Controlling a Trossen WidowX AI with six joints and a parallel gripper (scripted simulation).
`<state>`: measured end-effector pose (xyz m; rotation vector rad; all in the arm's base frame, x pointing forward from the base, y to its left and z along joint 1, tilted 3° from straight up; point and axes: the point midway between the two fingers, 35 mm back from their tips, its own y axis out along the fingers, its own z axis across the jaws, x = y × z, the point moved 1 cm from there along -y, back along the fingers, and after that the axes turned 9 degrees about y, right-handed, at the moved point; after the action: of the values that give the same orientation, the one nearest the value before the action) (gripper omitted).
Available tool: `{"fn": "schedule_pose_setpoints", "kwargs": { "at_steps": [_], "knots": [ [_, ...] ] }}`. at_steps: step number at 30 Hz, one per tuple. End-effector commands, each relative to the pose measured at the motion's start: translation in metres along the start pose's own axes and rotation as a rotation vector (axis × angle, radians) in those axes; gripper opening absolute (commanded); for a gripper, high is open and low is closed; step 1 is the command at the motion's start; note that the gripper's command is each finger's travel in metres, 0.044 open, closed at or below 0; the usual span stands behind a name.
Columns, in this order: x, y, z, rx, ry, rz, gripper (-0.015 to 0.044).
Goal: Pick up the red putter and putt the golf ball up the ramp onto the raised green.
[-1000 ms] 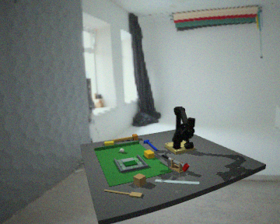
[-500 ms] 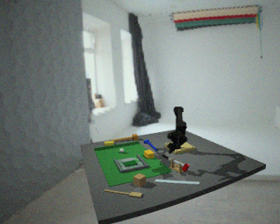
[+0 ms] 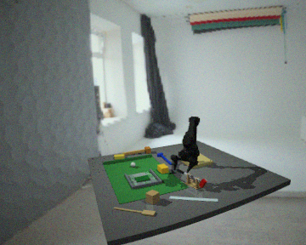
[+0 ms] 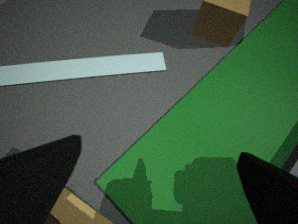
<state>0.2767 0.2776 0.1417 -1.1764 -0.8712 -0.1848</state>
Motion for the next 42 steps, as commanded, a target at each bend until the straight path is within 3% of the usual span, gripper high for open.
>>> {"fn": "schedule_pose_setpoints", "kwargs": {
  "at_steps": [1, 11, 27, 42],
  "knots": [
    [-0.046, -0.019, -0.056, 0.183, -0.633, 0.35, 0.044],
    [-0.077, -0.051, -0.076, 0.49, -0.957, 0.466, 0.044],
    [-0.077, -0.051, -0.076, 0.492, -0.96, 0.466, 0.044],
    [-0.1, -0.024, -0.078, 0.492, -0.96, 0.466, 0.044]
  ]
}}
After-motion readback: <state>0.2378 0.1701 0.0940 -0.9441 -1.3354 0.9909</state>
